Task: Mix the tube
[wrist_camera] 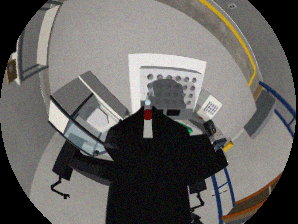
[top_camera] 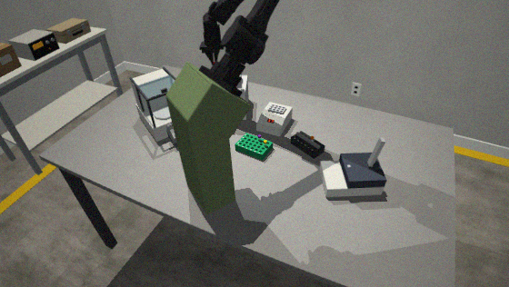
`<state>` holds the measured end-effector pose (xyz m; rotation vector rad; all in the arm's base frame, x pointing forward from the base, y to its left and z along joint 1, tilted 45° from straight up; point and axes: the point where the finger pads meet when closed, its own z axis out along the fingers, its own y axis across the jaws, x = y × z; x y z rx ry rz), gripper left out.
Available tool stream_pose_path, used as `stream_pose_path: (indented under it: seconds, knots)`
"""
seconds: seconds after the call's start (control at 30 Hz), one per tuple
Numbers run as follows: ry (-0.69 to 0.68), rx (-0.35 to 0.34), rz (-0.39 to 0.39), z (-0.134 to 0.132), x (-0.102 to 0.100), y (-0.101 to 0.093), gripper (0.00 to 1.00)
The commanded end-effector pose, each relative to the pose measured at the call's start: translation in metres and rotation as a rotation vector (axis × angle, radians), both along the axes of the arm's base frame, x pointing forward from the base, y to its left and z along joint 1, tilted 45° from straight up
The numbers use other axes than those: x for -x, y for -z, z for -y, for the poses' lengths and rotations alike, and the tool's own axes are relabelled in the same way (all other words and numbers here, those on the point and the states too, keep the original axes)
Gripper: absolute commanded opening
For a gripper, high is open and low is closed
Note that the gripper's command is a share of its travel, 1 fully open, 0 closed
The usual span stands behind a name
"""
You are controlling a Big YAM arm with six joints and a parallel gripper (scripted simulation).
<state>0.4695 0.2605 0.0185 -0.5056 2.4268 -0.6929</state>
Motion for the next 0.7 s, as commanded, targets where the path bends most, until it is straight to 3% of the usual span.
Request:
stream_pose_path:
  seconds: [0.0,0.67]
  knots:
    - [0.007,-0.021,0.022,-0.0025,0.0015,-0.0105,0.09]
    - [0.0,-0.017,0.02,-0.0046,-0.002,-0.0082,0.09]
